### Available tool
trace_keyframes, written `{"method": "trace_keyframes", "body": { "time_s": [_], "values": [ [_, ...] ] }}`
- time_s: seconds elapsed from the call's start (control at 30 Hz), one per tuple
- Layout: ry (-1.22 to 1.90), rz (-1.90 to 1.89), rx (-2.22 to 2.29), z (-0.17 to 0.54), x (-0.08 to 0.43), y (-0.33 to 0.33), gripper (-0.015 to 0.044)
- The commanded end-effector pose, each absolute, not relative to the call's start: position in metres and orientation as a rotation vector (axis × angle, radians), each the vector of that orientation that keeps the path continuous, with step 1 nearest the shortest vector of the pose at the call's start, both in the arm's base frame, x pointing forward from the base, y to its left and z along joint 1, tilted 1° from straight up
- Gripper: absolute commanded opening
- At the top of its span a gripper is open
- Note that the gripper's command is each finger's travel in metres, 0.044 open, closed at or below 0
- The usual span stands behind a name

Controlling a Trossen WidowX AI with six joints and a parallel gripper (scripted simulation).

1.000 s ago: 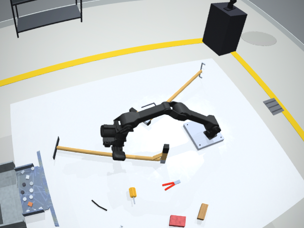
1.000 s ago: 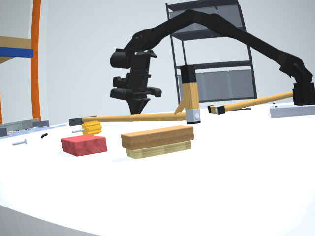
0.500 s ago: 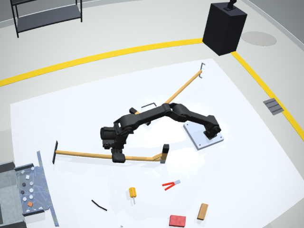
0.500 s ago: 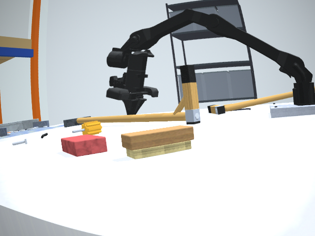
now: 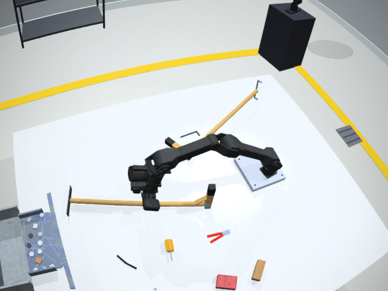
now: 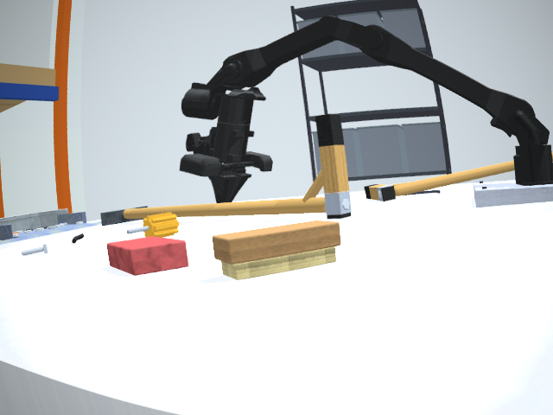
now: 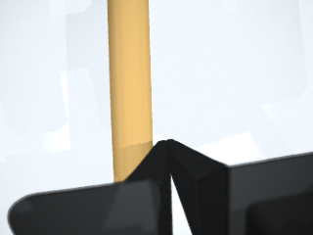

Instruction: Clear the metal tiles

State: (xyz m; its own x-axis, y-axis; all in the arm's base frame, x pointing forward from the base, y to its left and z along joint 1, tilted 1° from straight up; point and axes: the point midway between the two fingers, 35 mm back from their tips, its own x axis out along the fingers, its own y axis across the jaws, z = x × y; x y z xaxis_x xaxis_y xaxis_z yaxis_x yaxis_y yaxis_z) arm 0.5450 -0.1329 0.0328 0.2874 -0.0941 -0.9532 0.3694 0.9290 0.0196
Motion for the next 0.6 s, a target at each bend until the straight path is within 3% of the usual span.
{"method": "trace_keyframes", "body": {
  "time_s": [0.0, 0.57],
  "values": [
    [1.241, -0.311, 0.257, 0.029, 0.549, -0.126, 0.0],
    [1.223, -0.311, 0.257, 0.043, 0.551, -0.121, 0.0]
  ]
}}
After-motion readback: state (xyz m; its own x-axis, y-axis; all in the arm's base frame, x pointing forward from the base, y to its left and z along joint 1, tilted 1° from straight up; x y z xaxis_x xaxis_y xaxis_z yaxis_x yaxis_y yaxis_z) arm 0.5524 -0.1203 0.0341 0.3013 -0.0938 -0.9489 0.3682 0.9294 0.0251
